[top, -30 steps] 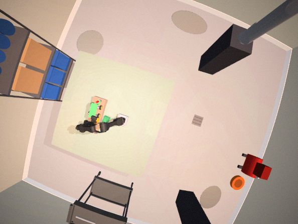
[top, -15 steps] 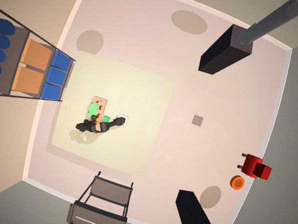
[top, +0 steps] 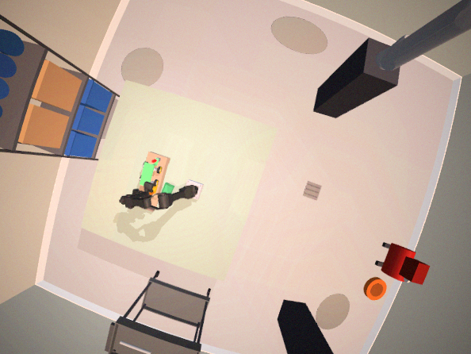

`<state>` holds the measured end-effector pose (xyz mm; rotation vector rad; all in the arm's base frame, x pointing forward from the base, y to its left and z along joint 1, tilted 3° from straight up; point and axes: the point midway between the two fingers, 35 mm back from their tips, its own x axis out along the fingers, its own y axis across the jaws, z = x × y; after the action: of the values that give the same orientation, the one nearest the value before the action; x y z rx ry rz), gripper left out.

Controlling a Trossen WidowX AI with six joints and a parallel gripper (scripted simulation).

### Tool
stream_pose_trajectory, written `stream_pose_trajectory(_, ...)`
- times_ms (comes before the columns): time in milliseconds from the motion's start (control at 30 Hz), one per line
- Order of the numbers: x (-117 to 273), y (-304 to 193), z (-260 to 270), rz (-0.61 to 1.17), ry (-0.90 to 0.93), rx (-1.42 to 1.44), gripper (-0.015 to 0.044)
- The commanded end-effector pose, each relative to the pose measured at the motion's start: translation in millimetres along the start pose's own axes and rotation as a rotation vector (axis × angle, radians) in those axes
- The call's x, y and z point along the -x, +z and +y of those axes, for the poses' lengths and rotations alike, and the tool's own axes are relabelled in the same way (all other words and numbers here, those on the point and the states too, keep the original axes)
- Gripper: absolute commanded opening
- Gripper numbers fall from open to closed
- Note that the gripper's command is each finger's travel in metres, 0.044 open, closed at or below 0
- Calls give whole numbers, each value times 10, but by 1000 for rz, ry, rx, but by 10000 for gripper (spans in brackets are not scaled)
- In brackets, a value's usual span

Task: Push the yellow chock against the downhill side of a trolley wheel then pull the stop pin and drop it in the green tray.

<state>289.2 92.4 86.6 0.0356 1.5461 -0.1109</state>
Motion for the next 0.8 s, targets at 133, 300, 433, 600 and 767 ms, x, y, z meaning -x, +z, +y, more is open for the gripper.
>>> stream_pose_trajectory(133,269,-3,5,-6,-4,0,190)
stream_pose_trajectory(300,453,3,9,-6,-4,0,190)
stream_pose_trajectory(433,572,12,11,-6,-4,0,190)
stream_pose_trajectory(600,510,12,12,-10,2,9,269)
stream_pose_trajectory(767,678,204,-110,-107,23,142,190)
